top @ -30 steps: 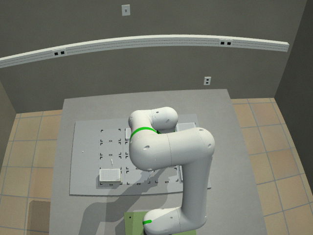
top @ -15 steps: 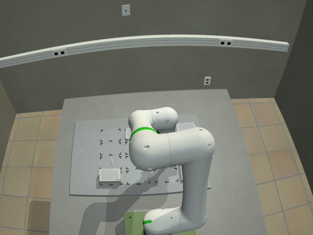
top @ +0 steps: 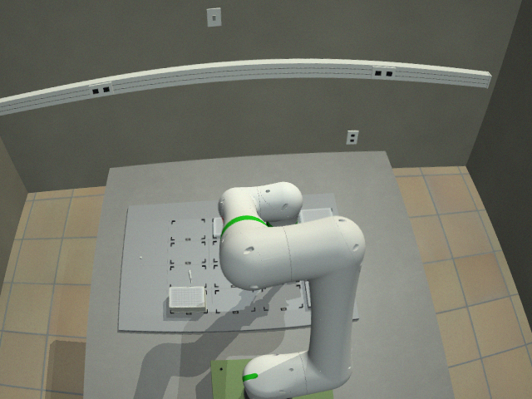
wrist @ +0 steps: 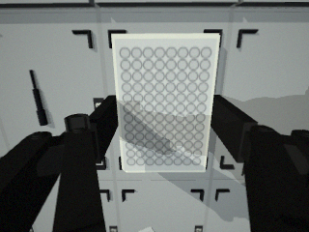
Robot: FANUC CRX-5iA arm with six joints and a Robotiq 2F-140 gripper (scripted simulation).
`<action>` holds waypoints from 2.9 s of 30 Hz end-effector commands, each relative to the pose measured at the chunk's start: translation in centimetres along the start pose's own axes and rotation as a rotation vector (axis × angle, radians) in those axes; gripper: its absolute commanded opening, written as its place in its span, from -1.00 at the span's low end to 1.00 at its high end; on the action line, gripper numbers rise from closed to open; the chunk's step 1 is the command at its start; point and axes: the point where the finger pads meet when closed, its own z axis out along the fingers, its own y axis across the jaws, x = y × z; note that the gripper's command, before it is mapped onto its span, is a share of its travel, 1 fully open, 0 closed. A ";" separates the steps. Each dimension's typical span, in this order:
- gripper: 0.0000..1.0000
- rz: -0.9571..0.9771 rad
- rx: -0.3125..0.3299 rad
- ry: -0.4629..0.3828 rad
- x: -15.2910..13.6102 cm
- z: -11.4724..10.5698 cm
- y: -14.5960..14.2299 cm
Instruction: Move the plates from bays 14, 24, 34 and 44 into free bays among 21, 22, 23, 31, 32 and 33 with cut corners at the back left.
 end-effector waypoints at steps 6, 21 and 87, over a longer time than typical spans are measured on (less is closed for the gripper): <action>-0.80 0.000 0.002 0.000 0.0 0.0 -0.1; -0.80 0.000 0.002 0.000 0.0 0.0 -0.1; 0.40 0.000 0.002 0.000 0.0 -3.0 -0.1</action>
